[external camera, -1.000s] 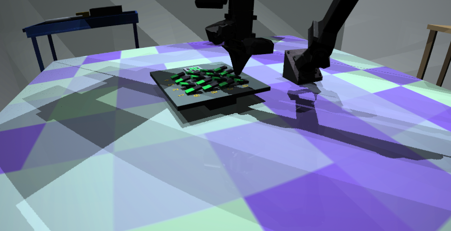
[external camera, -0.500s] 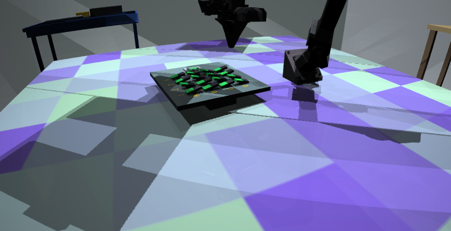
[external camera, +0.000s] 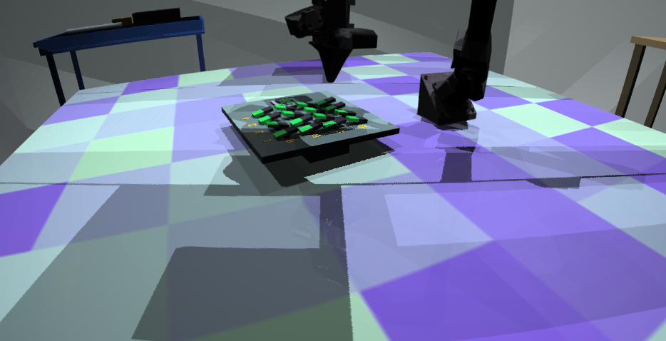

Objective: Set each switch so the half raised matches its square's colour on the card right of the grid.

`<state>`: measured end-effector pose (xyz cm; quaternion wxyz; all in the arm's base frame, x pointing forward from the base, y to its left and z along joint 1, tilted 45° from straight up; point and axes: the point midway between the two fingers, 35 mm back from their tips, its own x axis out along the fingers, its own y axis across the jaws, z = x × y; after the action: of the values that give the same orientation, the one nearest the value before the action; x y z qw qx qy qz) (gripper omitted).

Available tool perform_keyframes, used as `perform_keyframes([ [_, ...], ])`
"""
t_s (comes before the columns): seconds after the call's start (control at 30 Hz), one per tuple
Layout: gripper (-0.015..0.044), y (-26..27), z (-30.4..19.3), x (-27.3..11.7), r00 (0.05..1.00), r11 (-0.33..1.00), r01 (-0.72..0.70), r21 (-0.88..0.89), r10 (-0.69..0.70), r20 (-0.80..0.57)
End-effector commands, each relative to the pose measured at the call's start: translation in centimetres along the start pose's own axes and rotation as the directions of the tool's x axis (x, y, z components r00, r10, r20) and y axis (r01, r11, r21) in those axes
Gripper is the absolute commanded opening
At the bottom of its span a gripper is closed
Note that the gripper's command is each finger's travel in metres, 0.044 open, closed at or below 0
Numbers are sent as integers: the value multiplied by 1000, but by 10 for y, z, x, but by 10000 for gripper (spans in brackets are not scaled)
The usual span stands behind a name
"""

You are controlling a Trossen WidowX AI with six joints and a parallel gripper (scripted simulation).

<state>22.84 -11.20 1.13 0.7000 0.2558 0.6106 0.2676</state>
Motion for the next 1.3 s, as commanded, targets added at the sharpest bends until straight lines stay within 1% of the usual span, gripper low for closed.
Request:
perform_keyframes([
  [0.0,0,0,0,6,1000,1000,-3,6,3,10],
  [0.1,0,1,-1,14,1000,1000,-3,6,3,10],
  [0.57,0,1,-1,29,1000,1000,-4,5,4,11],
  [1.27,0,1,-1,30,1000,1000,-4,5,4,11],
])
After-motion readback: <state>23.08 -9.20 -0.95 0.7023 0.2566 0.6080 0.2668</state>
